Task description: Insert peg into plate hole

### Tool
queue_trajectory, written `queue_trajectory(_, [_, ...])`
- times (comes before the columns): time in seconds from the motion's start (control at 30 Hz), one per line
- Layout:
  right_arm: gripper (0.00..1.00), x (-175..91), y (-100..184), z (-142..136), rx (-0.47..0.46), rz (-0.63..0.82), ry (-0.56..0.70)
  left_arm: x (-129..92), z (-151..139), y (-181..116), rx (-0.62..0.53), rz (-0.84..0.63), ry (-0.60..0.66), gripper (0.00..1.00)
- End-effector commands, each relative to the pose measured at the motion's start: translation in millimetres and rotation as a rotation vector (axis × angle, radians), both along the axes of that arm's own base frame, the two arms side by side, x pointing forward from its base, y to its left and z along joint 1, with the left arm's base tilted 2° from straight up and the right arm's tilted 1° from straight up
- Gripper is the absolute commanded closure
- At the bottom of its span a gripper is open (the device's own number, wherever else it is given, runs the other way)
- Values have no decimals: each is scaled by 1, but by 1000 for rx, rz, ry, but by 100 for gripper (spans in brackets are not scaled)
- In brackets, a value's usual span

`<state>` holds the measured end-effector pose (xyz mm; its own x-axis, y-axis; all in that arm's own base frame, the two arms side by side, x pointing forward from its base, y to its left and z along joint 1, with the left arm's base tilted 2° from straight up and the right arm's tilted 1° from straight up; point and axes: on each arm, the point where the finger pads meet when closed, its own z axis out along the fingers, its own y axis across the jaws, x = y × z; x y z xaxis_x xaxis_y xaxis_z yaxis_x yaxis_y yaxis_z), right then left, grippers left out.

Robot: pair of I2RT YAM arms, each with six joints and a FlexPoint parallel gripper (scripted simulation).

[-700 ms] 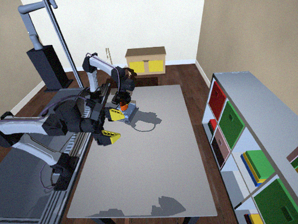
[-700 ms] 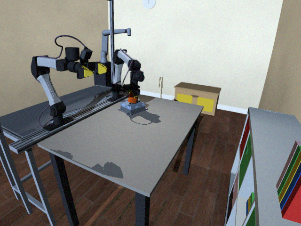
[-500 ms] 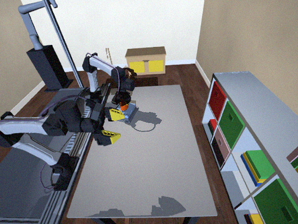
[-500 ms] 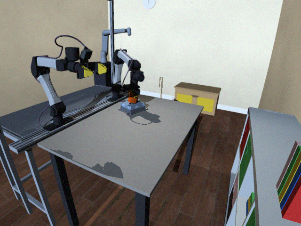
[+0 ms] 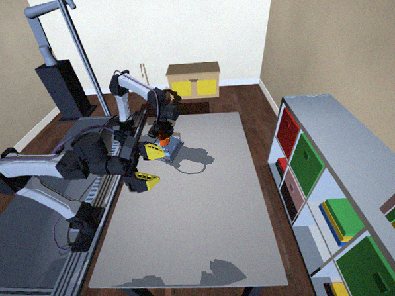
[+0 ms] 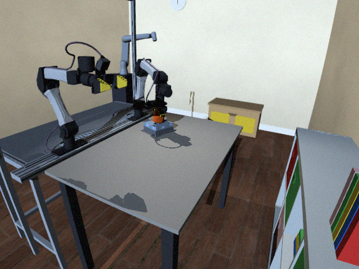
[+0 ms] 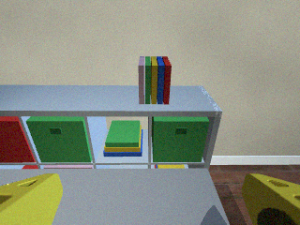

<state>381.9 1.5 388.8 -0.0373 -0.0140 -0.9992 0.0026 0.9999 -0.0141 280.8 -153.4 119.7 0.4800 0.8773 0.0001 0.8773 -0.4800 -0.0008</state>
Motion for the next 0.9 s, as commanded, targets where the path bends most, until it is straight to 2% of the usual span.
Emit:
queue_trajectory(0.0, [0,-2,-1,8,-1,-4,-22,1,8,-2,-12,-3,-21,100])
queue_trajectory(0.1, [0,-3,0,7,-9,5,-13,0,21,-2,-22,-4,-39,67])
queue_trajectory(0.33, [0,-5,19,-12,-87,126,60,-1,53,-1,-8,-4,-21,66])
queue_trajectory(0.5, [0,-7,21,-17,-86,127,73,-1,65,1,16,18,-23,66])
queue_trajectory(0.6, [0,-10,27,-18,-79,138,80,5,67,4,49,80,-78,66])
queue_trajectory(0.73, [0,-19,50,-26,-70,192,112,1,60,10,121,165,-129,66])
queue_trajectory(0.87, [0,-40,90,-35,-64,296,155,-2,49,9,162,190,-142,66])
